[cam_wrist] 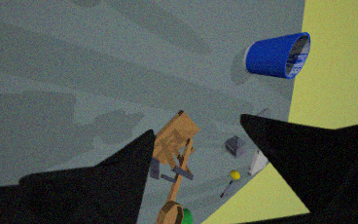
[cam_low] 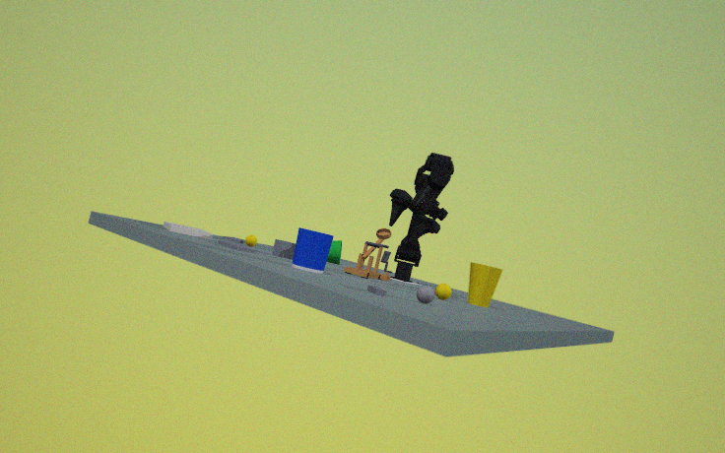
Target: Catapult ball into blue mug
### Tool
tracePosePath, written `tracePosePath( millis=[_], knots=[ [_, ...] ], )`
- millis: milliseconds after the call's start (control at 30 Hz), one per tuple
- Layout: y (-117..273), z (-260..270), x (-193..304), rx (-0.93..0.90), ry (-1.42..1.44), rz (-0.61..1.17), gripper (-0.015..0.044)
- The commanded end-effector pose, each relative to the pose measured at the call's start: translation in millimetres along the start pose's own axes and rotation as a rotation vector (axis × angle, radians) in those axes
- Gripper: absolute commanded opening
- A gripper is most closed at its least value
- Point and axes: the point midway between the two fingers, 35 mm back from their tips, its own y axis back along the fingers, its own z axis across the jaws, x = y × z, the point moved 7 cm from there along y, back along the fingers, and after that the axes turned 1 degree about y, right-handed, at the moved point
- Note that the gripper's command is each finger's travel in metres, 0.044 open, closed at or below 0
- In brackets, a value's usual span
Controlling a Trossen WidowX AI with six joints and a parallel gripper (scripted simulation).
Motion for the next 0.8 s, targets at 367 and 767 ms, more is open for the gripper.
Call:
tracePosePath(
  millis=[367,767],
  knots=[
    [1,-89,14,0.009,-0.434,-0.183,0.0440],
    [7,-167,46,0.042,-0.769,-0.378,0.0440]
  ],
)
